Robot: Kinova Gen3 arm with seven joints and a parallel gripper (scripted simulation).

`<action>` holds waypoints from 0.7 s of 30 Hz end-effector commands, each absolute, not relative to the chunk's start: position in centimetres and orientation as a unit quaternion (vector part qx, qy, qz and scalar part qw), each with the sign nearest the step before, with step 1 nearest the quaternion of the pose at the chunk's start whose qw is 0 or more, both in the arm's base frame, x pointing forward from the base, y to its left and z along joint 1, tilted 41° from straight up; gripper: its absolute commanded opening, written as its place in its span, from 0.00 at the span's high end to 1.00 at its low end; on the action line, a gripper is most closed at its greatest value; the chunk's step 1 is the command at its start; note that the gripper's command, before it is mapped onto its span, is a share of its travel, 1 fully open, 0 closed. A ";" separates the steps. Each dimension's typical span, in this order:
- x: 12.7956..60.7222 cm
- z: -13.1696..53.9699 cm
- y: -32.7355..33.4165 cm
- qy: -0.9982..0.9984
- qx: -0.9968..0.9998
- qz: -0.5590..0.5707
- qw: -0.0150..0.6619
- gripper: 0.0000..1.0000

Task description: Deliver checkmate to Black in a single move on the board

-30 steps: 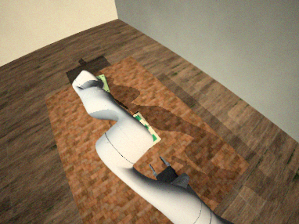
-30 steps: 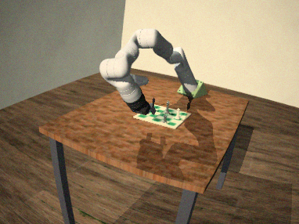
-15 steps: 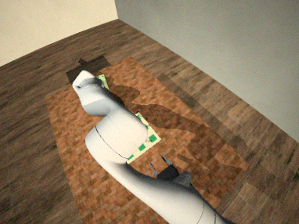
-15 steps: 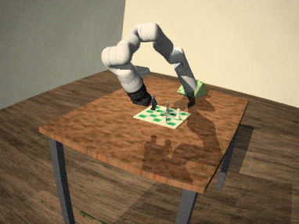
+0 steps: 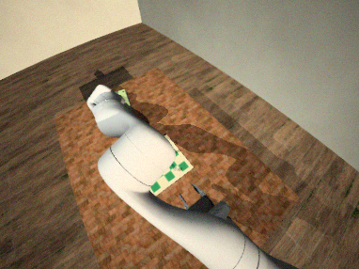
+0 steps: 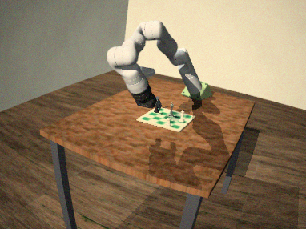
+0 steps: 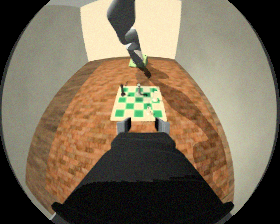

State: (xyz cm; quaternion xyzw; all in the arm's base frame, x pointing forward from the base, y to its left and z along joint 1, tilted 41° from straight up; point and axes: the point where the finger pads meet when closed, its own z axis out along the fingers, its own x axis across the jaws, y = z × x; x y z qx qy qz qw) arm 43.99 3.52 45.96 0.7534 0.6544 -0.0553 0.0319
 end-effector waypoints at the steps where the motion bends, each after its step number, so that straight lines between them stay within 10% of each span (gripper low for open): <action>1: 43.4 46.2 4.1 0.662 0.746 -0.049 0.046 0.00; 21: 37.4 43.5 5.8 0.774 0.602 -0.034 0.194 0.00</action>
